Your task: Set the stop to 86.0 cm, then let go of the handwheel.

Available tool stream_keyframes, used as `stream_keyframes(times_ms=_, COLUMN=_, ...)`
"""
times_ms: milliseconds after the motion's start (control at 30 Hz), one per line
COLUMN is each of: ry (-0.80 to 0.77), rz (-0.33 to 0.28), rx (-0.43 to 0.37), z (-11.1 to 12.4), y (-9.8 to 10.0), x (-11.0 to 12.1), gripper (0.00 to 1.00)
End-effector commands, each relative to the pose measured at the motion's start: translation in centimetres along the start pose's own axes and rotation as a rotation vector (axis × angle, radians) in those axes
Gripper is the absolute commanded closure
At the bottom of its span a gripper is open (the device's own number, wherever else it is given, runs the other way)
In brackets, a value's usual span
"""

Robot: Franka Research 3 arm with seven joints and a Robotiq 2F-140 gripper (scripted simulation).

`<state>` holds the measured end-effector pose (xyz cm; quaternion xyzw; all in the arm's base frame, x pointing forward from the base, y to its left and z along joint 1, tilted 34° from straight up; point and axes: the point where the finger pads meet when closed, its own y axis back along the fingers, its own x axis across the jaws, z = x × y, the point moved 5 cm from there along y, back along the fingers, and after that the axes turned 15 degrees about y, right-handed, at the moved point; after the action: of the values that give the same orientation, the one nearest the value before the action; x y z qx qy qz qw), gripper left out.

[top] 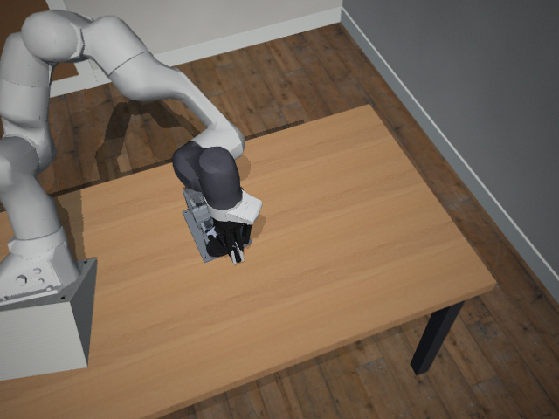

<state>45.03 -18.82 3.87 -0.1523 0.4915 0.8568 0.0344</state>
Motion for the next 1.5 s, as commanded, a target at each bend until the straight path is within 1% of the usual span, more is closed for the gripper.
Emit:
stream_keyframes(times_ms=0, ry=0.012, rz=0.003, rx=-0.006, z=0.3, y=-0.8, x=1.2, gripper=0.96)
stream_keyframes(times_ms=200, ry=0.012, rz=0.003, rx=-0.006, z=0.6, y=-1.0, x=2.4, gripper=0.96)
stream_keyframes(times_ms=467, ry=0.012, rz=0.003, rx=-0.006, z=0.9, y=-0.7, x=3.6, gripper=0.96)
stream_keyframes(times_ms=833, ry=0.012, rz=0.003, rx=-0.006, z=1.4, y=1.2, x=5.4, gripper=0.96)
stream_keyframes(times_ms=900, ry=0.012, rz=0.003, rx=-0.006, z=1.4, y=1.2, x=5.4, gripper=0.96)
stream_keyframes(times_ms=1167, ry=0.012, rz=0.003, rx=-0.006, z=1.4, y=3.4, x=5.5, gripper=0.96)
stream_keyframes(times_ms=1333, ry=0.012, rz=0.003, rx=-0.006, z=1.2, y=5.0, x=4.7, gripper=0.96)
stream_keyframes(times_ms=1467, ry=0.012, rz=0.003, rx=-0.006, z=1.1, y=5.3, x=4.3, gripper=0.96)
